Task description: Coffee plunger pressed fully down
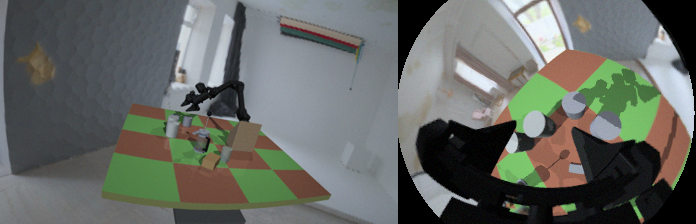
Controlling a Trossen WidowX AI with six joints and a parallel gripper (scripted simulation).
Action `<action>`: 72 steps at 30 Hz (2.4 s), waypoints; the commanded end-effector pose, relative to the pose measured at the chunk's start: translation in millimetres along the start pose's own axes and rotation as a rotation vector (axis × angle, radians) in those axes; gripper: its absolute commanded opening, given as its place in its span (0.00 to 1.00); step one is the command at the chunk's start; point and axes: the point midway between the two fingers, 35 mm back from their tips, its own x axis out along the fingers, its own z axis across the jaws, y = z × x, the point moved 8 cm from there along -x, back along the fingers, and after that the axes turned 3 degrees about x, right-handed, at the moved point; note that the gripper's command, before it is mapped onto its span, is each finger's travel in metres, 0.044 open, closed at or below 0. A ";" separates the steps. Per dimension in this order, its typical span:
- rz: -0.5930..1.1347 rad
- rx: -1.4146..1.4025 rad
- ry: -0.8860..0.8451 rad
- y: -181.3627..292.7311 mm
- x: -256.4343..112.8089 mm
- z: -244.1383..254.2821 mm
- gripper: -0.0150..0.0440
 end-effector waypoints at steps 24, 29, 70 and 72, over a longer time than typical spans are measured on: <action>-0.037 -1.071 -0.517 194.7 -225.9 149.4 1.00; -0.037 -1.071 -0.516 212.8 -199.9 132.5 1.00; -0.040 -1.072 -0.517 231.7 -148.4 136.6 0.78; -0.040 -1.072 -0.517 231.7 -148.4 136.6 0.69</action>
